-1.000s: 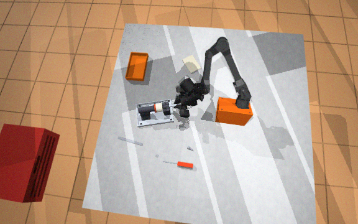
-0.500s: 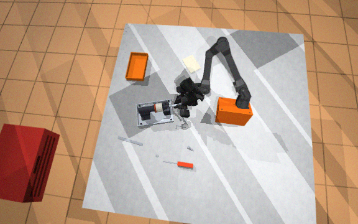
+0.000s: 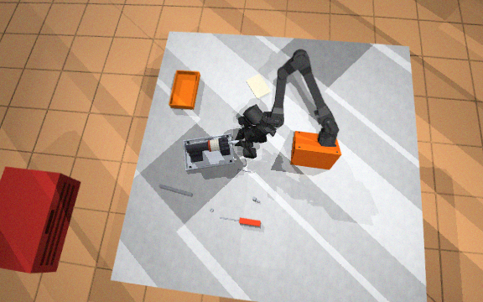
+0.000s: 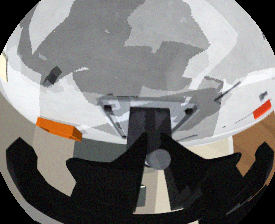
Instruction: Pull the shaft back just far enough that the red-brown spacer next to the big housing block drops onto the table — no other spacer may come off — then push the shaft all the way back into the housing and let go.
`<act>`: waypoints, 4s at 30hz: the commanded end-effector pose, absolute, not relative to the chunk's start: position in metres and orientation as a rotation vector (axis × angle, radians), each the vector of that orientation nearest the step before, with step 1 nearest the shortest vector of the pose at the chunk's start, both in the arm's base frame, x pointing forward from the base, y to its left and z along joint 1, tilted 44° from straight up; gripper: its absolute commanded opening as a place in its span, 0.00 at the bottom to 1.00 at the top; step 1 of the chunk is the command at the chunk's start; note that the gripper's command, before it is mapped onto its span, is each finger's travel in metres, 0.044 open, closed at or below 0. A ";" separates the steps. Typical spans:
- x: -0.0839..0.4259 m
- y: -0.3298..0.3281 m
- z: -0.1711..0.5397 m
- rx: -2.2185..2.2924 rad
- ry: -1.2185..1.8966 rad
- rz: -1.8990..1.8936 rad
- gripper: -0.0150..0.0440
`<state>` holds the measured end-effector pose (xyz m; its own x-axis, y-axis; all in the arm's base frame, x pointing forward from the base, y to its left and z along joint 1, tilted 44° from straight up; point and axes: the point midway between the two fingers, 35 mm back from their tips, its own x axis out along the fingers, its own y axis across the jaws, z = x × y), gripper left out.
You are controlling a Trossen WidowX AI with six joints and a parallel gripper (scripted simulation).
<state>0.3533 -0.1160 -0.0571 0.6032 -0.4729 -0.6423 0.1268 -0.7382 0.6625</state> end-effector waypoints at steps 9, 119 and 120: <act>0.351 -0.116 -0.057 2.137 -0.271 -1.123 0.25; 0.338 -0.116 -0.054 2.137 -0.271 -1.124 0.25; 0.338 -0.116 -0.054 2.137 -0.271 -1.124 0.25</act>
<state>0.3389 -0.1163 -0.0547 0.6020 -0.4740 -0.6426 0.1266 -0.7379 0.6629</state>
